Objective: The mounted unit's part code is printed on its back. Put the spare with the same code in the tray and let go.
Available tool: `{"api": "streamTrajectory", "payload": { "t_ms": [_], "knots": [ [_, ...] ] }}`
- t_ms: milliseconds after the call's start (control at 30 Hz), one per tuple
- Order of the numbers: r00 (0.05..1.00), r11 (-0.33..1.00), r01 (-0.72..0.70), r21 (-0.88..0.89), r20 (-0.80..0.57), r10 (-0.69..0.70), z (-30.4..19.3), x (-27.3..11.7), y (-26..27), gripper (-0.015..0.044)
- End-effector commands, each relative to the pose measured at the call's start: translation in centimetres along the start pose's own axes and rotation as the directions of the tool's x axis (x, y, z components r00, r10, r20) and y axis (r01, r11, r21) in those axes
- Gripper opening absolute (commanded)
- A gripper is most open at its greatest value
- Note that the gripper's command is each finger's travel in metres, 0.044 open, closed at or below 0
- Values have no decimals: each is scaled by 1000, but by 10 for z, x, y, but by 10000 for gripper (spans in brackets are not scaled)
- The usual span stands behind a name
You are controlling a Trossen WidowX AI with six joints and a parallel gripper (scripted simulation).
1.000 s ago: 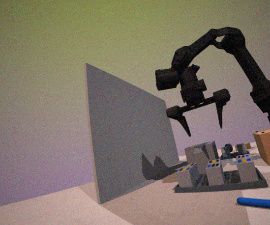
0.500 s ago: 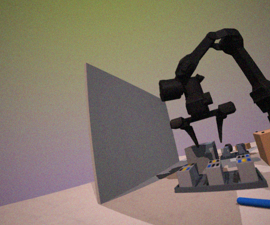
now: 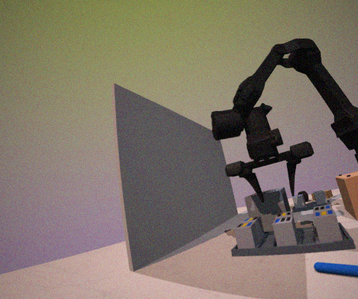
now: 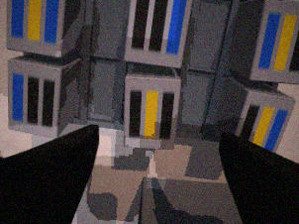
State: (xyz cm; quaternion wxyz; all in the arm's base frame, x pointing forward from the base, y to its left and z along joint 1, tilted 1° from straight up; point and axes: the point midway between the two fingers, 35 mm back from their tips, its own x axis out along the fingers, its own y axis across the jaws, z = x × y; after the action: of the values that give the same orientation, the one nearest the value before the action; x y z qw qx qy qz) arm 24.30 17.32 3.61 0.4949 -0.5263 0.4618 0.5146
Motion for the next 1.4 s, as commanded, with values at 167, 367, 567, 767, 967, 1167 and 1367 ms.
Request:
{"api": "streamTrajectory", "payload": {
  "t_ms": [167,367,567,767,967,1167,1367],
  "knots": [
    [1000,1000,-1,-6,-5,1,0,16,0,300],
    [1000,1000,-1,-6,-5,1,0,26,0,300],
    [1000,1000,-1,-6,-5,1,0,37,0,300],
    [1000,1000,-1,-6,-5,1,-1,46,1,300],
    [1000,1000,-1,-6,-5,1,-1,56,3,300],
    [1000,1000,-2,-6,-5,2,-2,66,4,300],
    [1000,1000,-2,-6,-5,2,-2,70,5,300]
  ]
}}
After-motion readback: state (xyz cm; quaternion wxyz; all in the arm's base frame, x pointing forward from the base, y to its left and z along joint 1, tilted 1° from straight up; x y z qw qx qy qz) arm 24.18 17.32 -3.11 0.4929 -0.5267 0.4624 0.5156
